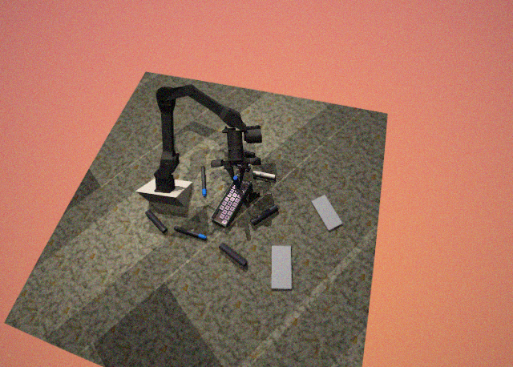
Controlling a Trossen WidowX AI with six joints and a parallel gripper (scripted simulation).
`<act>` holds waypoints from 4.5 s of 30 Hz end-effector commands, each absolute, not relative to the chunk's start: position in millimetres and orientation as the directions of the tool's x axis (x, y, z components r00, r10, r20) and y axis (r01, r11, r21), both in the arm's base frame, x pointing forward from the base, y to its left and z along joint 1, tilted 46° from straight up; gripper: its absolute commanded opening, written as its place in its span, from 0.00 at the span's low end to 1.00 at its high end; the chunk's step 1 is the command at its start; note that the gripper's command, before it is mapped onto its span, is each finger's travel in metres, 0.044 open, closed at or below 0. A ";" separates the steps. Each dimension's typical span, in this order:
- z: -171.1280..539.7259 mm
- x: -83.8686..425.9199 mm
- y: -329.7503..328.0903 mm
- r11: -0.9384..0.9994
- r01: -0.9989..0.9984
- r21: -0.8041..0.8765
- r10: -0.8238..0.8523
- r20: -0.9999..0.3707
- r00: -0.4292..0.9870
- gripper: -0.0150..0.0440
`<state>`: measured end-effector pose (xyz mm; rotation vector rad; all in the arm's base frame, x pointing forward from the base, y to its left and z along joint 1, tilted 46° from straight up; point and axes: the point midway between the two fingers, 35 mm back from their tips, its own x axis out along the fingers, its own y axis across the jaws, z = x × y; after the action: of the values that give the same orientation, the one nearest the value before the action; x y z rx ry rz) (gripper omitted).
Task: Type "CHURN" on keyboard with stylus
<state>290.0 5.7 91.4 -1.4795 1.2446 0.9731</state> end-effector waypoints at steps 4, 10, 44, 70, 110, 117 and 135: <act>63.3 280.1 -20.1 -0.050 -0.987 -0.155 -0.239 -0.957 0.163 0.25; 42.3 269.4 -41.0 -0.053 -0.987 -0.155 -0.243 -0.956 0.163 0.25; 18.1 267.6 -25.6 -0.054 -0.987 -0.154 -0.243 -0.956 0.163 0.39; 9.5 268.4 -16.5 -0.054 -0.987 -0.154 -0.242 -0.957 0.163 0.39; 63.4 267.8 -17.9 -0.052 -0.987 -0.155 -0.243 -0.956 0.163 0.25; 80.7 266.4 -4.0 -0.053 -0.986 -0.157 -0.241 -0.956 0.165 0.25; 65.3 267.8 11.2 -0.053 -0.986 -0.157 -0.240 -0.957 0.165 0.39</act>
<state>268.7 10.6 68.6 -1.4846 1.2356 0.9858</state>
